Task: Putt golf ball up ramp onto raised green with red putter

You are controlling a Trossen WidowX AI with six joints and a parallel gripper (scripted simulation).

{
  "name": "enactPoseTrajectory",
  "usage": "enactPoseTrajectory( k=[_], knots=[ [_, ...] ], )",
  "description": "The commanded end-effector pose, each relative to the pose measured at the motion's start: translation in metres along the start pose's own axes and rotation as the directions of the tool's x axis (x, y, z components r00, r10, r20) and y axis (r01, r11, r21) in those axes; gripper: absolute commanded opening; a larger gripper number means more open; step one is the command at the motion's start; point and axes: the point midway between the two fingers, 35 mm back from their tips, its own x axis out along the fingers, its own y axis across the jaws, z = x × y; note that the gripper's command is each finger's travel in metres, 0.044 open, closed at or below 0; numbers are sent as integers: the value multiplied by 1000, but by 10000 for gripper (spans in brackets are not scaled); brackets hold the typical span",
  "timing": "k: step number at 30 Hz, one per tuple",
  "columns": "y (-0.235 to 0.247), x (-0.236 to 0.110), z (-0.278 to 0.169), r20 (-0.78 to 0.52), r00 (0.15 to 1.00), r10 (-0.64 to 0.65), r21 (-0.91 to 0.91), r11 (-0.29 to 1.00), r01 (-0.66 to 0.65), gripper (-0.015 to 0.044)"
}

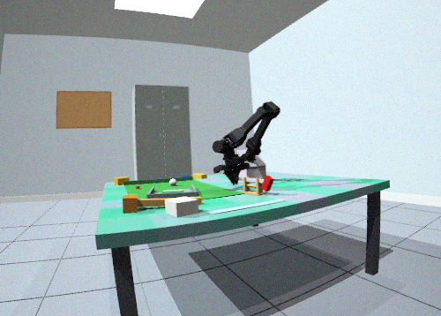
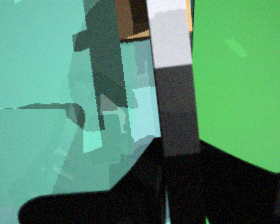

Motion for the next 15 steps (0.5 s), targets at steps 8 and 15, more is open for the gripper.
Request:
enactPoseTrajectory(
  k=[8, 15],
  knots=[
    [-4, -16, 1, -13, 1000, 2, -4, 1000, -2, 0],
    [-6, -44, 6, -22, 1000, 6, -4, 1000, -6, 0]
  ],
)
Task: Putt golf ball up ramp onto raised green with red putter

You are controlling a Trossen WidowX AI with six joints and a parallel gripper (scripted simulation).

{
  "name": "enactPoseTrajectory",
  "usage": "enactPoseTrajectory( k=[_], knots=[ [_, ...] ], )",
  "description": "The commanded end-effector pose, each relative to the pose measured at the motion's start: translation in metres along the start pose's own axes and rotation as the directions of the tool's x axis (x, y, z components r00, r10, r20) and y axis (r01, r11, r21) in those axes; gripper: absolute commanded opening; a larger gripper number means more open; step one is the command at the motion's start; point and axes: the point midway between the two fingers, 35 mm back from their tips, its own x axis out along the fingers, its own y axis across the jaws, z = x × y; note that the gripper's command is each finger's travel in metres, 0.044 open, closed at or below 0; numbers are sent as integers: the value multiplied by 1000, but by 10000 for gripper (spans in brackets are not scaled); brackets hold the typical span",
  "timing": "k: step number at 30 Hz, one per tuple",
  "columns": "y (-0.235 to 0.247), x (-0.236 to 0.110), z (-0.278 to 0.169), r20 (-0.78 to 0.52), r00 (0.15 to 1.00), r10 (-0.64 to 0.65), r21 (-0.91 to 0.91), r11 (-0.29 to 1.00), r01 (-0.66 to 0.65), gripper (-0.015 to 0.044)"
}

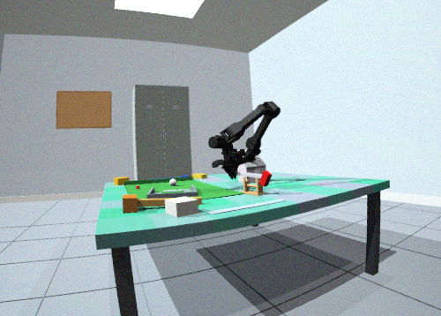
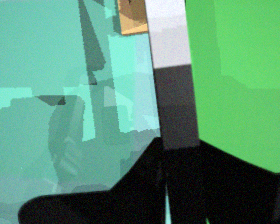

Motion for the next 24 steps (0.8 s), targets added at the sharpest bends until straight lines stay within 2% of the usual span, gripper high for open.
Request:
enactPoseTrajectory(
  k=[1, 11, 16, 24],
  knots=[
    [-4, -20, 8, 9, 1000, -10, -16, 1000, 11, 0],
    [1, -62, 22, 22, 1000, -13, -12, 1000, 14, 0],
    [2, -68, 25, 27, 1000, -15, -11, 1000, 15, 0],
    [-17, -76, -22, -58, 997, -52, 225, 972, 64, 0]
  ],
)
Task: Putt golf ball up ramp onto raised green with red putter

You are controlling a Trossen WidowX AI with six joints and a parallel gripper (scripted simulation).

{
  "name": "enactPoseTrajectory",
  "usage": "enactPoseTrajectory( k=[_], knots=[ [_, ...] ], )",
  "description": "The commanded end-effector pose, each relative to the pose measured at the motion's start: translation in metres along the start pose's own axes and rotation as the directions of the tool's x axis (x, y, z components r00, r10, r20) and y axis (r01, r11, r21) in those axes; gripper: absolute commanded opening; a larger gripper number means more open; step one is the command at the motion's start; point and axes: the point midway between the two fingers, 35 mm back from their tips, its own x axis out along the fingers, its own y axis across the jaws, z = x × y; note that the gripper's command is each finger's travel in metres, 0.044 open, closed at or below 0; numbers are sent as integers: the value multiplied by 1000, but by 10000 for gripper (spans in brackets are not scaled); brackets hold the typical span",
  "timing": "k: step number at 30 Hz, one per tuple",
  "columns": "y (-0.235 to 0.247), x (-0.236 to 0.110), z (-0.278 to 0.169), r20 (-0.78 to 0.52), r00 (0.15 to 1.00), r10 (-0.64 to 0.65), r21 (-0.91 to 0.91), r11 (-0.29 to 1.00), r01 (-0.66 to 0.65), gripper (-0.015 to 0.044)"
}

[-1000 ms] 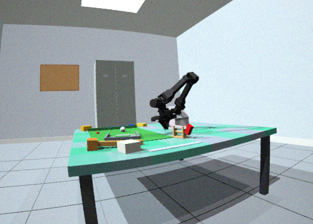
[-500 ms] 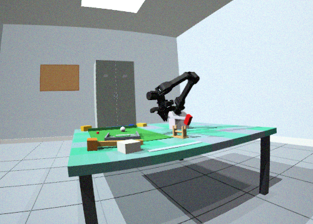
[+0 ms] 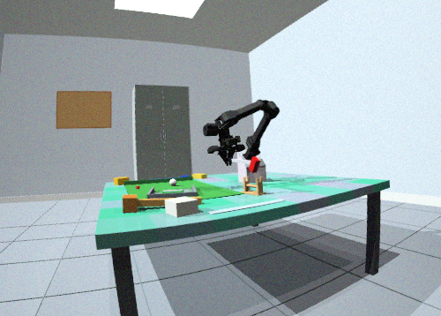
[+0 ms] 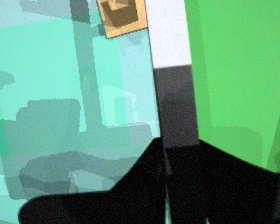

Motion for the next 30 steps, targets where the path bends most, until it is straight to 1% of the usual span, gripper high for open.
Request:
enactPoseTrajectory(
  k=[1, 8, 15, 22, 30],
  knots=[
    [-15, -8, -24, -37, 999, -27, 136, 990, 31, 0],
    [-32, -24, -71, -103, 993, -59, 374, 923, 94, 0],
    [-40, -41, -119, -162, 984, -75, 581, 798, 157, 0],
    [-39, -59, -166, -209, 975, -78, 746, 632, 211, 0],
    [-28, -74, -217, -243, 968, -62, 885, 393, 248, 0]
  ],
)
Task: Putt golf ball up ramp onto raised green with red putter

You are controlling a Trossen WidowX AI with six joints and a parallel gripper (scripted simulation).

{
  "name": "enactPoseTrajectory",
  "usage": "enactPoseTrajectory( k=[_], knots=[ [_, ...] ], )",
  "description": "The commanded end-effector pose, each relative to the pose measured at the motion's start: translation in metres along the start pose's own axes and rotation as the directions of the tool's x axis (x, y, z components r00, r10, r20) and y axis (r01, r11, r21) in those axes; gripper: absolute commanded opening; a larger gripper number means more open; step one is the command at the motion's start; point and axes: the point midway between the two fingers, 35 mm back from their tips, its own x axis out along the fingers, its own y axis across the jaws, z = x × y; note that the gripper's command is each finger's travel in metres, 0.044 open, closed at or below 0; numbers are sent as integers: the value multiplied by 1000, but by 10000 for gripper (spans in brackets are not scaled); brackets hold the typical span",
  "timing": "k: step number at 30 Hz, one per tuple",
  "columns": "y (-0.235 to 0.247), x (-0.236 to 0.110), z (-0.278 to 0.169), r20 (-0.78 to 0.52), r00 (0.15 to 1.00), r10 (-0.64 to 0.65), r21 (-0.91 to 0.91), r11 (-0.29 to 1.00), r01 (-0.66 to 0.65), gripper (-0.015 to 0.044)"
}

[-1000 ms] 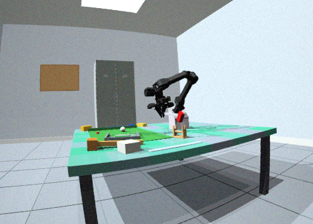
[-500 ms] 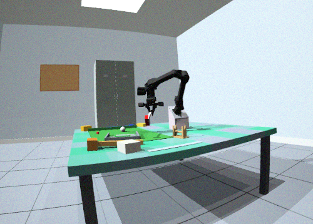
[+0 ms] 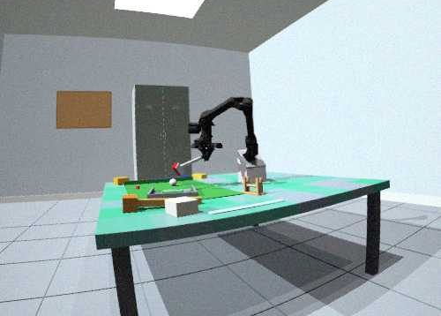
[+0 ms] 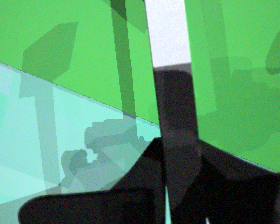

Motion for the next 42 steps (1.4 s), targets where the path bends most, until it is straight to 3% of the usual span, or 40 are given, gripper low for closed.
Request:
enactPoseTrajectory(
  k=[1, 21, 28, 36, 42],
  knots=[
    [-22, -3, -19, -12, 1000, -12, 145, 989, 13, 0],
    [-87, -3, -125, -50, 999, 17, 694, 720, 22, 0],
    [-88, 0, -129, -50, 999, 20, 707, 707, 21, 0],
    [-86, 36, -131, -48, 999, 21, 707, 707, 19, 0],
    [-86, 39, -131, -48, 999, 21, 707, 707, 19, 0]
  ],
)
